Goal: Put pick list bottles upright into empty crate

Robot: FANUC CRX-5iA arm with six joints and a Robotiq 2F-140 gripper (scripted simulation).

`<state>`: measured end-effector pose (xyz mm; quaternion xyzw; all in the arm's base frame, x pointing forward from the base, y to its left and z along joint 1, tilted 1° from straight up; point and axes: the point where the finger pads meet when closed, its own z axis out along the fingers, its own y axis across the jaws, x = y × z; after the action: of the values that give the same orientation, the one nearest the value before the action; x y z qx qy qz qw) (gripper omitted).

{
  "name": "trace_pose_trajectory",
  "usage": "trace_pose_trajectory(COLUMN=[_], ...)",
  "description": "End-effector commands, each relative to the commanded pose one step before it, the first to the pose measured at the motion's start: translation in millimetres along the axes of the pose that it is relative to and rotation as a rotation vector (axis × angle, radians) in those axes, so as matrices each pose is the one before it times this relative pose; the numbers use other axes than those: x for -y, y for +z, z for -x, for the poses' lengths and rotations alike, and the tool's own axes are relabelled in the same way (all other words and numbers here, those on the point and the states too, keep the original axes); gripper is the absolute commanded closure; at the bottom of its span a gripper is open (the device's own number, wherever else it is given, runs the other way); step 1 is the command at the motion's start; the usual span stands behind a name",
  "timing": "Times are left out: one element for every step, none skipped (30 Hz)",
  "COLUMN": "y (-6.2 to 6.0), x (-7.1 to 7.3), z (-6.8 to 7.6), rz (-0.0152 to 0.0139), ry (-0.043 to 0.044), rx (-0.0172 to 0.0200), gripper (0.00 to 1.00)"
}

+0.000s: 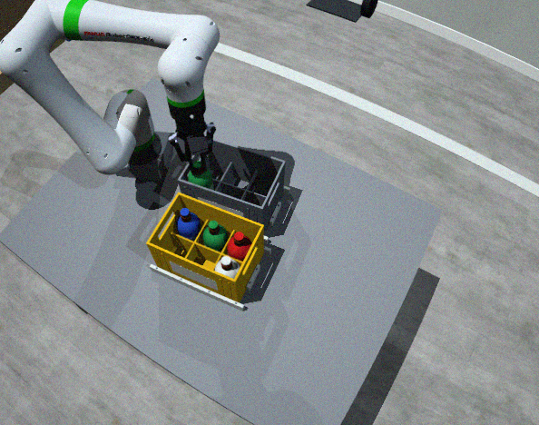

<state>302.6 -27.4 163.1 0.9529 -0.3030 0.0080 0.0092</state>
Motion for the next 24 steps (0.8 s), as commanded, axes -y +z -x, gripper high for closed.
trace_pose_trajectory(y=[2.81, 1.00, 1.00, 1.00, 1.10, 1.00, 1.00, 0.90, 1.00, 1.10, 0.00, 0.00, 0.95, 0.99, 0.99, 0.99, 1.00, 1.00, 1.00, 1.09, 1.00, 1.00, -0.07, 0.51], x=[0.24, 0.00, 0.00, 0.00, 0.01, 0.00, 0.00, -0.01, 0.00, 0.01, 0.00, 0.00, 0.00, 0.00, 0.00, 0.00, 0.00, 0.00, 0.00, 0.01, 0.00, 0.00, -0.01, 0.00], z=[-0.50, 0.00, 0.00, 0.00, -0.01, -0.01, 0.00, 0.02, 0.00, -0.01, 0.00, 0.00, 0.01, 0.00, 0.00, 0.01, 0.01, 0.00, 0.00, -0.02, 0.00, 0.00, 0.01, 0.00], rz=[-0.00068, 0.00000, 0.00000, 0.00000, -0.00001, 0.00000, 0.00000, 0.00001, 0.00000, -0.00001, 0.00000, 0.00000, 0.00001, 0.00000, 0.00000, 0.00000, 0.00000, 0.00000, 0.00000, -0.00001, 0.00000, 0.00000, 0.00001, 0.00000], ry=[-0.00006, 0.00000, 0.00000, 0.00000, 0.00000, 0.00000, 0.00000, 0.00000, 0.00000, 0.00000, 0.00000, 0.00000, 0.00000, 0.00000, 0.00000, 0.00000, 0.00000, 0.00000, 0.00000, 0.00000, 0.00000, 0.00000, 0.00000, 0.00000], rx=[-0.00148, 0.00000, 0.00000, 0.00000, -0.00002, 0.00000, 0.00000, 0.00002, 0.00000, -0.00002, 0.00000, 0.00000, 0.00001, 0.00000, 0.00000, 0.00000, 0.00000, 0.00000, 0.00000, -0.00002, 0.00000, 0.00000, 0.00002, 0.00000], gripper=[0.90, 0.90, 0.90, 0.90, 0.90, 0.90, 0.90, 0.90, 0.90, 0.90, 0.90, 0.90, 0.90, 0.90, 0.90, 0.90, 0.90, 0.90, 0.90, 0.90, 0.90, 0.90, 0.90, 0.90])
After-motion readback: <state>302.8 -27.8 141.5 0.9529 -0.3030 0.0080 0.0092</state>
